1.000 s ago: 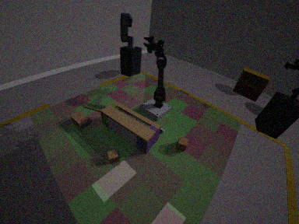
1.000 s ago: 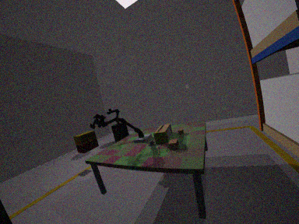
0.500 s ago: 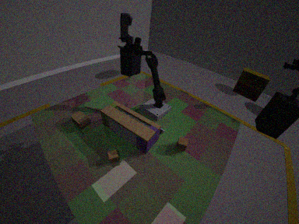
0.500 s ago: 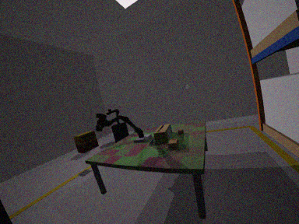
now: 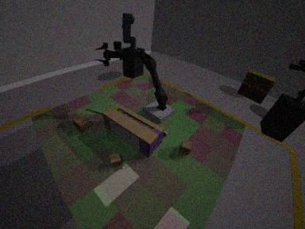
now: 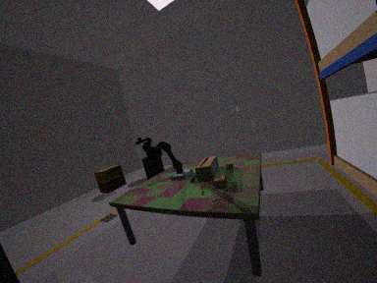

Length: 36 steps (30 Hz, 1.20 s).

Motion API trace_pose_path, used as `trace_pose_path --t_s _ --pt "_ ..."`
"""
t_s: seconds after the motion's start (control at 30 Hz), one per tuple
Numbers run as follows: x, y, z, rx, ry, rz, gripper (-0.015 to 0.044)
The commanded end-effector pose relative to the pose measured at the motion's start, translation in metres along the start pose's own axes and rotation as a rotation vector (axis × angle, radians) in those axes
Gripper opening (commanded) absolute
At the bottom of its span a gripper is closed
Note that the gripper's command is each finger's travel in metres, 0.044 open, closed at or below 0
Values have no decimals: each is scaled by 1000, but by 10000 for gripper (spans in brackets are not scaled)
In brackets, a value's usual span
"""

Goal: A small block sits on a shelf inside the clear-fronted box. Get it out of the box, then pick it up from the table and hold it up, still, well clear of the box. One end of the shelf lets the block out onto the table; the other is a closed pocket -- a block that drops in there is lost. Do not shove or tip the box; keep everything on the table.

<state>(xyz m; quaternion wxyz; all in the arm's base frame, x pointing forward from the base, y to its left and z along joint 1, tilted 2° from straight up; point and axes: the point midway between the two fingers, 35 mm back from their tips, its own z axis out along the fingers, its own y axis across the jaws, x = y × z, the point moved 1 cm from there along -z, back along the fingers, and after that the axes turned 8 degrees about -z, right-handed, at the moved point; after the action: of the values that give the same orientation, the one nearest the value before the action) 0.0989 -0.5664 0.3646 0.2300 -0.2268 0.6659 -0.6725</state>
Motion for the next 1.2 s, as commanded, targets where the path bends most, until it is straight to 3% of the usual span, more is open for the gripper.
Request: trace_pose_path --t_s 0.0,0.3,0.6,0.83,1.17 --pt "-56 12 19 -80 -47 73 400" --pt "-204 61 38 -349 -166 185 400" --pt "-338 107 1 -638 -267 247 400" --pt "-430 147 -59 -879 -339 119 400" --pt "-521 194 -199 -1191 -437 -278 400"
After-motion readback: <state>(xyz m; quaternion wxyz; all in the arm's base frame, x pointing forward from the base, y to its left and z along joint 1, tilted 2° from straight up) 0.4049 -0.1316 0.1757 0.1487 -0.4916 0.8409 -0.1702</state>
